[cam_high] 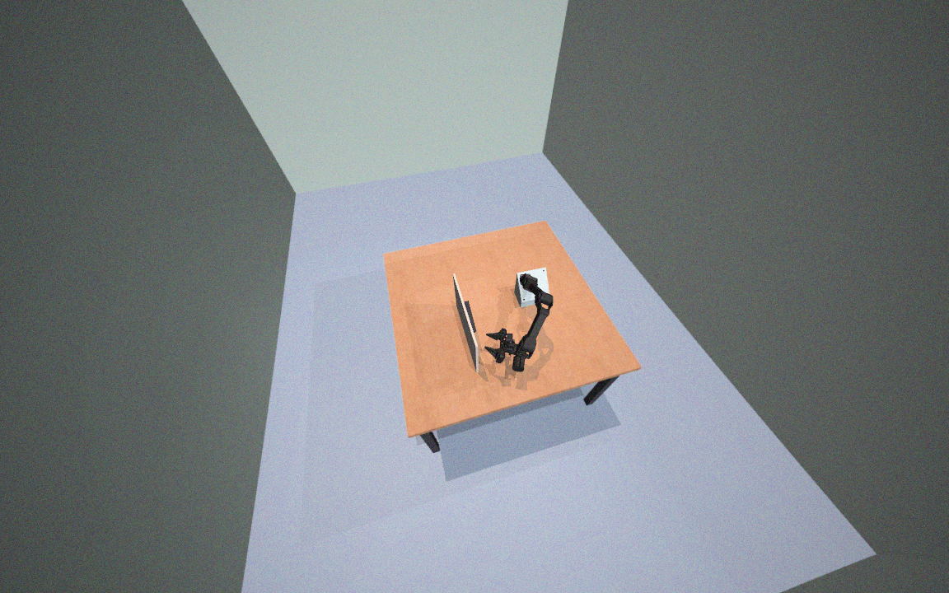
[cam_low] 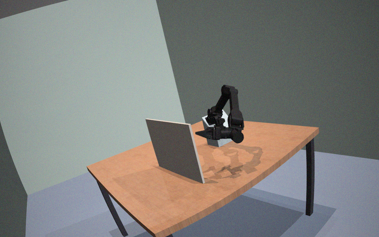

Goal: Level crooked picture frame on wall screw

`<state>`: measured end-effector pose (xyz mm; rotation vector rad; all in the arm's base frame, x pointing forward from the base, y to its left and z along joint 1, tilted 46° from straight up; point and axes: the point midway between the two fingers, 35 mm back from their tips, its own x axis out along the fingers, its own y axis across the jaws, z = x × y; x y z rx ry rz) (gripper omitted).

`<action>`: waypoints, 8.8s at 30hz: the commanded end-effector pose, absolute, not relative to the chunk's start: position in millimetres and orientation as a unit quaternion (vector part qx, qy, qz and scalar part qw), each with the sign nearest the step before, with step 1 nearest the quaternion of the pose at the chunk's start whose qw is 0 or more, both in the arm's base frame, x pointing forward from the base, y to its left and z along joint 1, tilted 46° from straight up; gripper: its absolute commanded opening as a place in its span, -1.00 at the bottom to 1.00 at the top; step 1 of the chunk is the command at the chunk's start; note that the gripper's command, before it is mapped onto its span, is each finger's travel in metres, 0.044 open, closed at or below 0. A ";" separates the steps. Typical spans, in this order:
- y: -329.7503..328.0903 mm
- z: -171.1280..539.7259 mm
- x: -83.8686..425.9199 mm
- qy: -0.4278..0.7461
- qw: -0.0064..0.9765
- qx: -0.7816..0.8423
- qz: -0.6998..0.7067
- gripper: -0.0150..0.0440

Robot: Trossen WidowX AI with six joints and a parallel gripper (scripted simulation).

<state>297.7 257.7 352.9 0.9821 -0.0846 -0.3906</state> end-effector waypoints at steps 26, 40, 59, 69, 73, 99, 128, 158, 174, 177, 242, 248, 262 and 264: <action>103.3 276.5 179.9 0.029 0.635 0.772 -0.001 0.39; 91.9 221.4 167.0 0.052 0.554 0.830 0.050 0.39; 91.9 221.4 167.0 0.052 0.554 0.830 0.050 0.39; 91.9 221.4 167.0 0.052 0.554 0.830 0.050 0.39; 91.9 221.4 167.0 0.052 0.554 0.830 0.050 0.39; 91.9 221.4 167.0 0.052 0.554 0.830 0.050 0.39; 91.9 221.4 167.0 0.052 0.554 0.830 0.050 0.39; 134.7 199.2 229.9 0.051 0.554 0.829 0.052 0.39; 146.1 202.2 309.0 0.050 0.555 0.829 0.054 0.39; 146.1 202.2 309.0 0.050 0.555 0.829 0.054 0.39; 151.7 204.0 348.4 0.049 0.555 0.829 0.055 0.39; 151.8 204.1 348.4 0.049 0.555 0.829 0.055 0.39; 152.3 204.5 348.6 0.049 0.555 0.829 0.055 -0.14; 152.3 204.5 348.6 0.049 0.555 0.829 0.055 -0.19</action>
